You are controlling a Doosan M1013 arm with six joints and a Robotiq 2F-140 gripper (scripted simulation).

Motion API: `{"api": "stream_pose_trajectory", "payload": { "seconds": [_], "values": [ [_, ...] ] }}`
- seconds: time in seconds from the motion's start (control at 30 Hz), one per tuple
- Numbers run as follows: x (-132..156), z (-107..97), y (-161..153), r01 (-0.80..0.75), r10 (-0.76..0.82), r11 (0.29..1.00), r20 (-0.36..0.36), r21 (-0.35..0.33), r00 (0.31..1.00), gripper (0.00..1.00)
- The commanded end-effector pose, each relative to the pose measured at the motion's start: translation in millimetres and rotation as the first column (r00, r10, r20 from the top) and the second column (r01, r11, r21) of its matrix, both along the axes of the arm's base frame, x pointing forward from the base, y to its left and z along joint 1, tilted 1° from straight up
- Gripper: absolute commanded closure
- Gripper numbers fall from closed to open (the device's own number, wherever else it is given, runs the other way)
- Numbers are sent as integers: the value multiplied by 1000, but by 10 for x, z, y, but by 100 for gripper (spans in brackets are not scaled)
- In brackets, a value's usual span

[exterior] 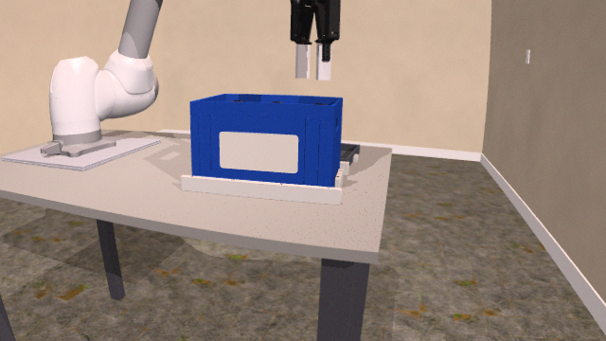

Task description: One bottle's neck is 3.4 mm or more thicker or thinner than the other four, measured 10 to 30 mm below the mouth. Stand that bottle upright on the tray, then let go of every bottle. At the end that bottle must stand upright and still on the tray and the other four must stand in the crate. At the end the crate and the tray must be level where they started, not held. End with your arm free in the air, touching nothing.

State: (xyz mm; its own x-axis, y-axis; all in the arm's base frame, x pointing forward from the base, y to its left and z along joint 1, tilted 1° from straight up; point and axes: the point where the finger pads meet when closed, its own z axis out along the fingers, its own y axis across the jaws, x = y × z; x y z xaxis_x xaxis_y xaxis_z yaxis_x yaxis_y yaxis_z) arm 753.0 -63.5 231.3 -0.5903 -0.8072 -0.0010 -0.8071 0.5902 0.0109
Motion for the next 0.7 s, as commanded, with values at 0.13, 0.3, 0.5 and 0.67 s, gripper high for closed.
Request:
{"api": "stream_pose_trajectory", "payload": {
  "seconds": [0.13,0.3,0.5,0.67],
  "values": [
    [0,78,-1,0,0,1000,0,0,1000,62],
    [0,93,-1,0,0,1000,0,0,1000,62],
    [0,94,-1,0,0,1000,0,0,1000,100],
    [0,94,-1,0,0,1000,0,0,1000,100]
  ]
}}
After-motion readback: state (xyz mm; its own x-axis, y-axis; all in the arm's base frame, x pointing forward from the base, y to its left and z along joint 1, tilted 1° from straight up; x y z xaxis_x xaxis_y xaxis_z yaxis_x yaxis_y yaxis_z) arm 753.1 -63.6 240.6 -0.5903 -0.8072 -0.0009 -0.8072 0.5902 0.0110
